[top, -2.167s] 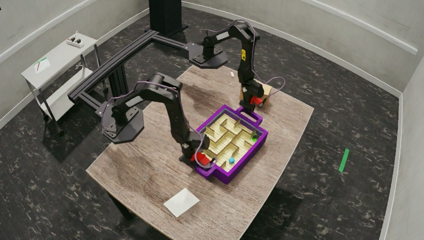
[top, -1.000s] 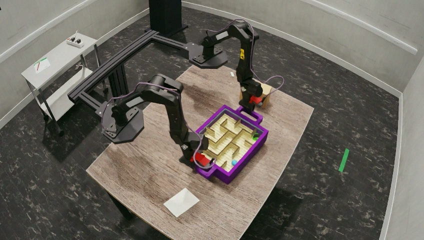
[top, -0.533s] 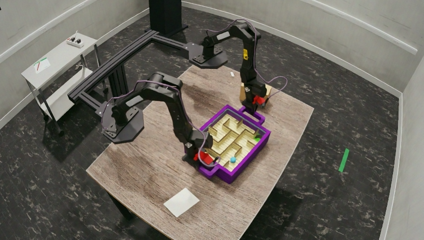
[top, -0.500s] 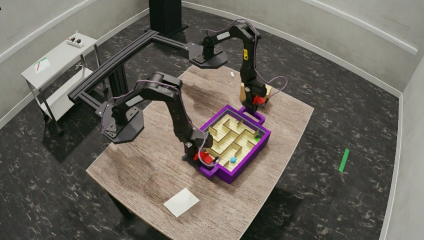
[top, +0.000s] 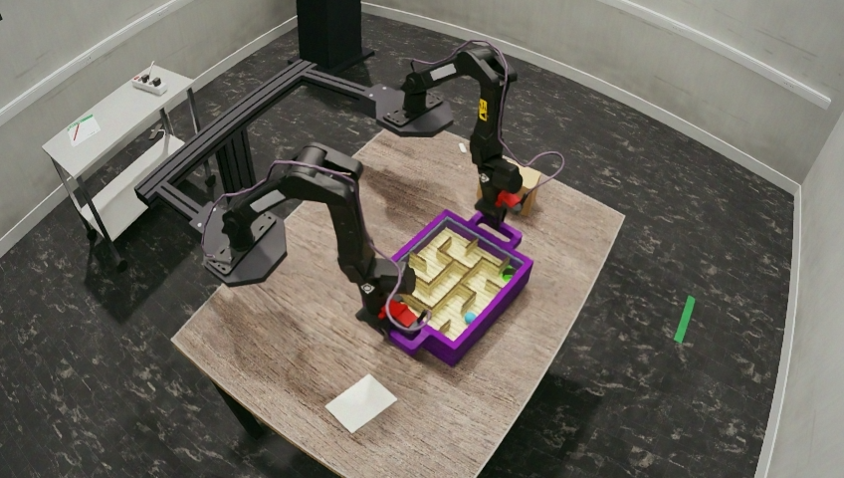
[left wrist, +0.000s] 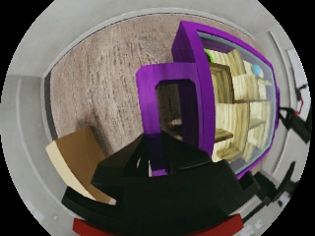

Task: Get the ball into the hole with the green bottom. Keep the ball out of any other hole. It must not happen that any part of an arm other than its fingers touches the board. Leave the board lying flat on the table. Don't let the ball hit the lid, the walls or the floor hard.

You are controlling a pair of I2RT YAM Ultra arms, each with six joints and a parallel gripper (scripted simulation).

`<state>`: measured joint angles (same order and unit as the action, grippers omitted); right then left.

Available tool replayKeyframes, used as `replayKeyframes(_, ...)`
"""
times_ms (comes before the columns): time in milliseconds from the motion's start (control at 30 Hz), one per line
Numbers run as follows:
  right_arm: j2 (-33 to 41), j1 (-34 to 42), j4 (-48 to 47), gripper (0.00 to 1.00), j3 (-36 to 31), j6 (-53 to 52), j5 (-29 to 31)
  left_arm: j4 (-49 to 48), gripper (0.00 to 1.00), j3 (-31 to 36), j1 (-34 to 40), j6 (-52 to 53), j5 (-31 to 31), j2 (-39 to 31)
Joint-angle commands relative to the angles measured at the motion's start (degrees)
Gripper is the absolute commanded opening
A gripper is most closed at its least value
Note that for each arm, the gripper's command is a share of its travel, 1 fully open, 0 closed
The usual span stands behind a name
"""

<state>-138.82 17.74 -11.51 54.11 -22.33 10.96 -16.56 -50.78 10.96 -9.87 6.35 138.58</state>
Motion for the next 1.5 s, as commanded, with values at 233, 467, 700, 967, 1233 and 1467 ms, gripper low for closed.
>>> replayKeyframes(233,1.94,-0.42,1.30,0.00,4.22,-0.07,1.02,3.20,0.00,-3.62,-0.90,2.04,0.90,-4.81)
replayKeyframes(467,3.33,0.30,0.63,0.00,4.41,-0.72,2.72,-1.42,0.00,-3.43,-1.52,2.33,-0.28,-3.17)
replayKeyframes(700,4.58,1.12,0.76,0.00,4.63,-0.53,4.33,-3.98,0.00,-1.69,-2.33,2.32,-1.06,-1.64)
replayKeyframes(967,4.56,-0.93,0.51,0.00,4.81,0.92,-0.43,3.85,0.00,-4.29,-0.39,0.97,2.01,-3.94)
replayKeyframes(1233,1.16,-1.68,-4.53,0.00,0.88,0.32,-1.25,1.96,0.00,-2.29,1.23,0.66,4.86,-5.88)
replayKeyframes(1467,1.75,-0.85,-4.47,0.00,1.29,0.06,-0.41,1.04,0.00,-1.09,0.25,0.96,4.32,-6.18)
